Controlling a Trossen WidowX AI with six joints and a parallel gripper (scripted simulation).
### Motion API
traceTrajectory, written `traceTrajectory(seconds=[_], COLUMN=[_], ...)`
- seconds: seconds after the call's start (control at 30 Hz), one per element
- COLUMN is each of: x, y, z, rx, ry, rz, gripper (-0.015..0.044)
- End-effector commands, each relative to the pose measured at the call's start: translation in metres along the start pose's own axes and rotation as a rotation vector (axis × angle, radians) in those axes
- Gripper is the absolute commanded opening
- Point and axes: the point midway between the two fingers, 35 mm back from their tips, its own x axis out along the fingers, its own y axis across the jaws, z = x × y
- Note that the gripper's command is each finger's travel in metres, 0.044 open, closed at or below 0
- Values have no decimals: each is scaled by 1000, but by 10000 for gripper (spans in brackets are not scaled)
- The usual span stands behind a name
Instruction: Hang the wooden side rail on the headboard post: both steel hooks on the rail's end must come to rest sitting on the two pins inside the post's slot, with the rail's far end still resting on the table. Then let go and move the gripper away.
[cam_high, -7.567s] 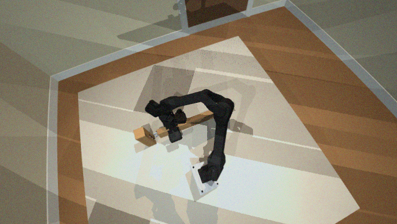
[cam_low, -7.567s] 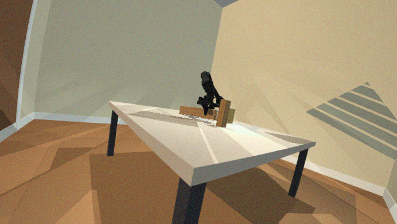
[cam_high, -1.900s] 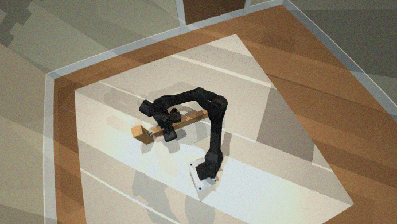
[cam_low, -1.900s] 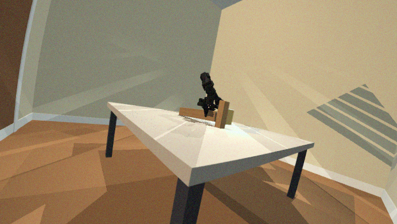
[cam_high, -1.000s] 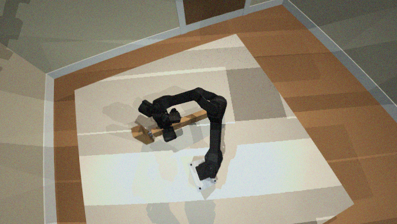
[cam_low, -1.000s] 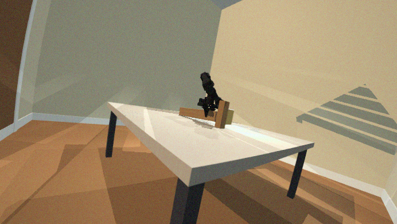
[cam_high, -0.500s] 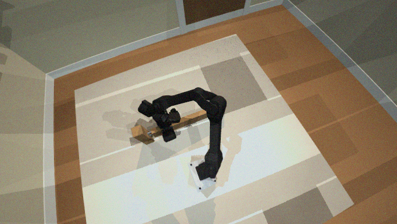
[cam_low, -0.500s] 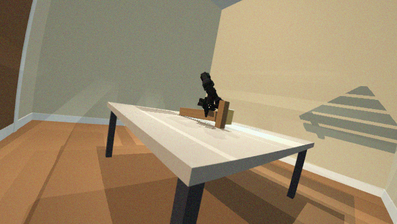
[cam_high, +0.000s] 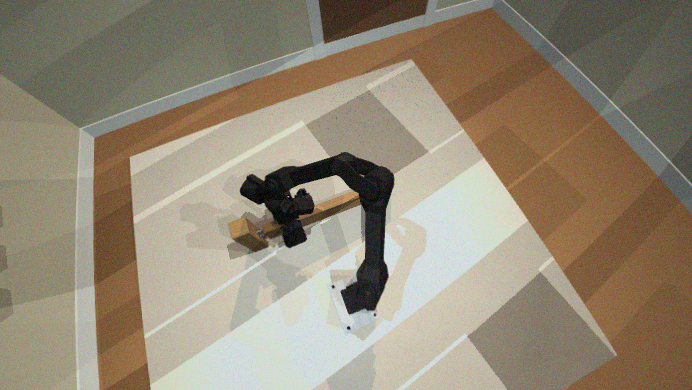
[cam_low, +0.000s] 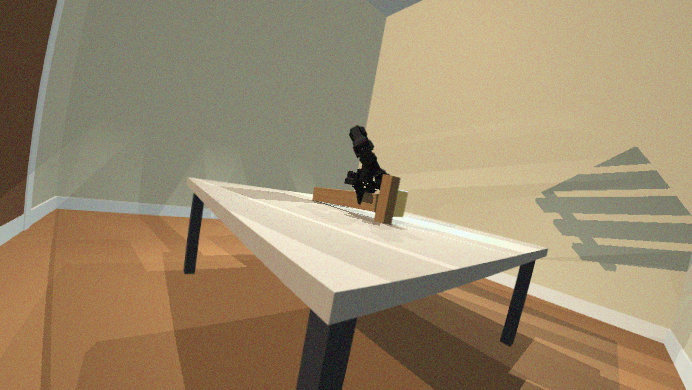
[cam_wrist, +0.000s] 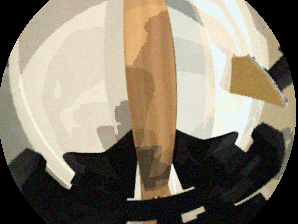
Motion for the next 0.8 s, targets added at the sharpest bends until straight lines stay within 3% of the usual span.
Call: traceTrajectory(seconds=[0.0,0.77], x=[-4,-4], y=[1,1], z=[-4,-6], rx=[1,1], ry=[7,8], rz=[8,8], gripper=[0,0])
